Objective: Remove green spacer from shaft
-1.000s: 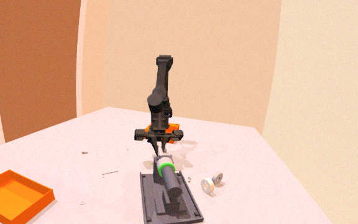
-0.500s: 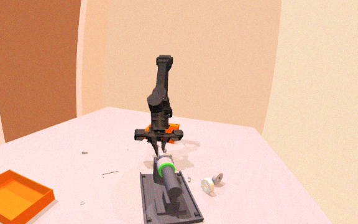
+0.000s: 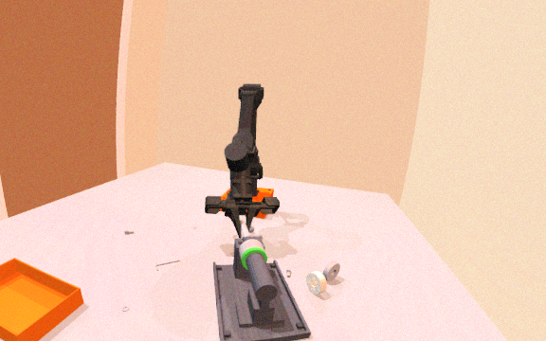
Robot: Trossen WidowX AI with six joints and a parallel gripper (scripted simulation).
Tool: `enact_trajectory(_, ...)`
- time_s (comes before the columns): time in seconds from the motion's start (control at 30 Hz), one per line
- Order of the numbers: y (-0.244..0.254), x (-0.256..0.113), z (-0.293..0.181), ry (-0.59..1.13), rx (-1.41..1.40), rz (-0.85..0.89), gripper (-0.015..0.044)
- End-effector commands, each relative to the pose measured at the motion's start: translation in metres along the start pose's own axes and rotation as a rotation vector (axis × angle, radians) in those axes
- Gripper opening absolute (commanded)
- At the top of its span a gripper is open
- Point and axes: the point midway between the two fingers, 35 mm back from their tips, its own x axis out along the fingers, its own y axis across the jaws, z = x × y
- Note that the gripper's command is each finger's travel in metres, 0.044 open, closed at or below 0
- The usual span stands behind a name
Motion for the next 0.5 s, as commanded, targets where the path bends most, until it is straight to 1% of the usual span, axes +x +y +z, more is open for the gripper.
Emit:
enact_trajectory(0.0, -0.0001, -0.0005, 0.0006, 0.000, -0.003, -0.002, 0.0000)
enact_trajectory(0.47, -0.0001, -0.0016, 0.0016, 0.000, -0.003, -0.002, 0.0000)
